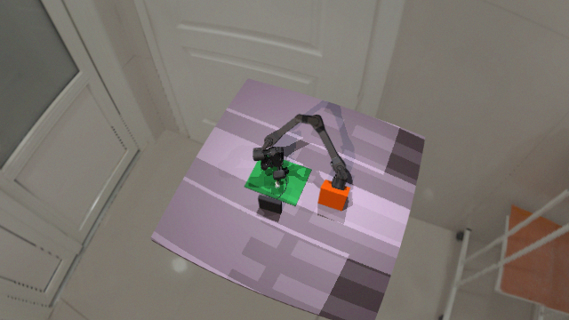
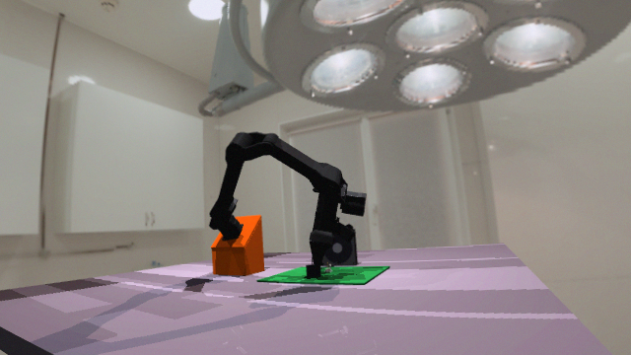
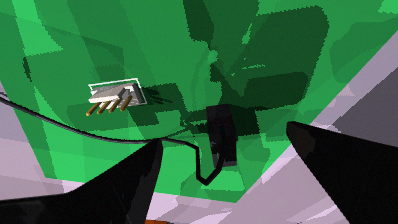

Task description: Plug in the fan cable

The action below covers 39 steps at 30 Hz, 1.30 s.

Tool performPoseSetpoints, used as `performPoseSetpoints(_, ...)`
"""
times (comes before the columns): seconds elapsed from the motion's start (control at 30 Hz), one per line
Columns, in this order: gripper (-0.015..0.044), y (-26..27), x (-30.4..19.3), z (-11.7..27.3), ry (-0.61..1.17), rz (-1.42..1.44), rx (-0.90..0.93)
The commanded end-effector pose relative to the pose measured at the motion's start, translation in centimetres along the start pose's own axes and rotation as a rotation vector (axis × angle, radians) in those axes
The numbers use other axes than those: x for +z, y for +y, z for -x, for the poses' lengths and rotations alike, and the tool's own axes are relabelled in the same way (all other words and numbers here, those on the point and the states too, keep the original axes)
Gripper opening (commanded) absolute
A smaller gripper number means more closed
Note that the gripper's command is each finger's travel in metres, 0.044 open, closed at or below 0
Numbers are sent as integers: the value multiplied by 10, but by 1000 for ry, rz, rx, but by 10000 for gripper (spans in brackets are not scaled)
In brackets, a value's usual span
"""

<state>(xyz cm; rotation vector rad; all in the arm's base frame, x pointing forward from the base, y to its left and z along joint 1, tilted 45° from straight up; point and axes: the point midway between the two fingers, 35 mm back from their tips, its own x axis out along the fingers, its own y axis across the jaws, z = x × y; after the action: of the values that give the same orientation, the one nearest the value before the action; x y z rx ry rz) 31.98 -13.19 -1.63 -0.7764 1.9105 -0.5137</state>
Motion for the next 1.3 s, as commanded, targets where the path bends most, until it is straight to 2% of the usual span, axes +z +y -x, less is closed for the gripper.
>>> performPoseSetpoints(0.0, 440, 0, 1, -6, 2, 6, -4)
performPoseSetpoints(0.07, 440, 0, 1, -7, 3, 6, -4)
performPoseSetpoints(0.5, 99, 0, 1, -4, 1, 0, 0)
performPoseSetpoints(0.77, 45, 0, 1, -4, 1, 0, 0)
performPoseSetpoints(0.83, 0, 0, 0, -2, 1, 0, 0)
performPoseSetpoints(1.27, 0, 0, -6, 38, -3, 4, 3)
